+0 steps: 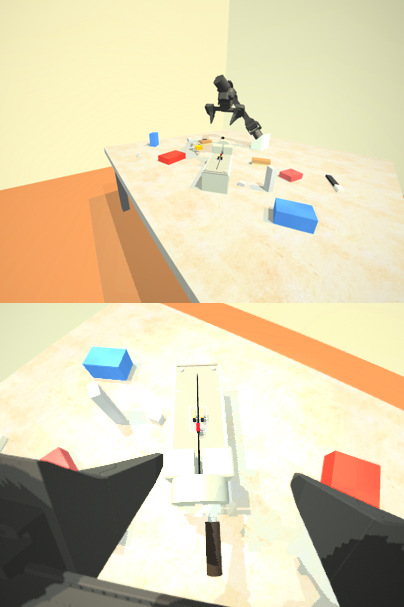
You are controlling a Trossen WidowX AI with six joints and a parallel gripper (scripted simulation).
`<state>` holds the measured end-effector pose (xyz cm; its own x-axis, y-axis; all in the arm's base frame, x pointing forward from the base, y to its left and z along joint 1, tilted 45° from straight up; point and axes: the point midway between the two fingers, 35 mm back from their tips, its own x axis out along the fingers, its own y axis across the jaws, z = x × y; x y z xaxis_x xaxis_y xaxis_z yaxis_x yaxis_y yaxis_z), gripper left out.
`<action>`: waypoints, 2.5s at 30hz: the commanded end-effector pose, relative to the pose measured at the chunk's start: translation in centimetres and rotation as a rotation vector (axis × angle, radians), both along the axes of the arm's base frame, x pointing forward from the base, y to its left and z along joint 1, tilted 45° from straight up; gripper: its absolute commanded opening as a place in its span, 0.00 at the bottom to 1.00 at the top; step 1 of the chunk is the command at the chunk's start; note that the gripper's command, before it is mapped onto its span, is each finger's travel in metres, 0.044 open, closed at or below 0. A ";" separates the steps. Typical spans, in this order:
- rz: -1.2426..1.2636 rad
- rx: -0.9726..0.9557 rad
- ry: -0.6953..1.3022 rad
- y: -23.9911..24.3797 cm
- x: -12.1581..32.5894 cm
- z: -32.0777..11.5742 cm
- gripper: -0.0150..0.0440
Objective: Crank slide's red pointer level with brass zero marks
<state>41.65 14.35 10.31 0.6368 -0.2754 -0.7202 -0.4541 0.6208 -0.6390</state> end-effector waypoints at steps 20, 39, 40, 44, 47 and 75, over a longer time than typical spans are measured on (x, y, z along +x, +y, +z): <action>0.150 0.013 0.110 -4.5 -3.6 -1.0 1.00; 0.150 0.012 0.110 -6.7 -3.4 -3.3 1.00; 0.150 0.012 0.110 -6.8 -3.4 -3.4 1.00; 0.150 0.012 0.110 -7.3 -3.4 -3.8 1.00; 0.150 0.012 0.110 -7.6 -3.3 -4.2 1.00; 0.150 0.010 0.108 -9.5 -3.4 -6.0 0.56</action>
<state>38.32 4.79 4.42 0.5903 -0.1805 -0.7868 -0.6027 0.5498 -0.5783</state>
